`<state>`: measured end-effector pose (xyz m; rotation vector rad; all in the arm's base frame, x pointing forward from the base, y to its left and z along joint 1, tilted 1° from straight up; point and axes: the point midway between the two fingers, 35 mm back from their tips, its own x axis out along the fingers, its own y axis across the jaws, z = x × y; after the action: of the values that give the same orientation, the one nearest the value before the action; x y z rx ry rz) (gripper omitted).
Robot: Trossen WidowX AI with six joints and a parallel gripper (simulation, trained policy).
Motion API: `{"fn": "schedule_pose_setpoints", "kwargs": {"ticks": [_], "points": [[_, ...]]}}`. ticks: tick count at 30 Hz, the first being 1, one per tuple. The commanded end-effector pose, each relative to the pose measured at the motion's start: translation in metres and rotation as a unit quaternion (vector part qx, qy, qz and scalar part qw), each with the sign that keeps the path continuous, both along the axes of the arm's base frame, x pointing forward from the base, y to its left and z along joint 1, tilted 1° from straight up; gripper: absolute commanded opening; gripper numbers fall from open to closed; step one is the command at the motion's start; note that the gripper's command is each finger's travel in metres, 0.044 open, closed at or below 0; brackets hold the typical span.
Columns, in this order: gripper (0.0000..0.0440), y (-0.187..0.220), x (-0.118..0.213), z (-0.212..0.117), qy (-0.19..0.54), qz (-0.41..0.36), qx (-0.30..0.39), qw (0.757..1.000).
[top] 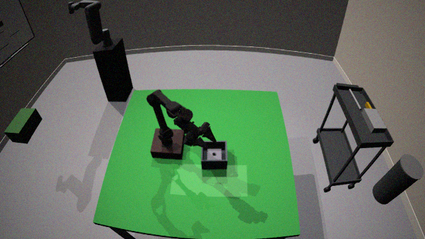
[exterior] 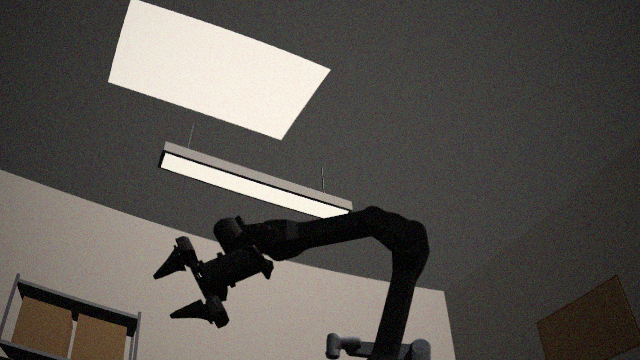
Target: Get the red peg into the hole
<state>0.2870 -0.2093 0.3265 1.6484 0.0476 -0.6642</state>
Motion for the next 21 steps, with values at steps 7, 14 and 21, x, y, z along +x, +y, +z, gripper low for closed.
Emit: {"fn": "schedule_pose_setpoints", "kwargs": {"ticks": [7,14,21], "points": [[0.044,0.087,0.013,-0.048,0.105,0.089,0.041,0.99],[0.044,0.149,0.005,-0.082,0.192,0.152,0.06,0.968],[0.044,0.202,-0.016,-0.113,0.278,0.204,0.064,0.936]]}}
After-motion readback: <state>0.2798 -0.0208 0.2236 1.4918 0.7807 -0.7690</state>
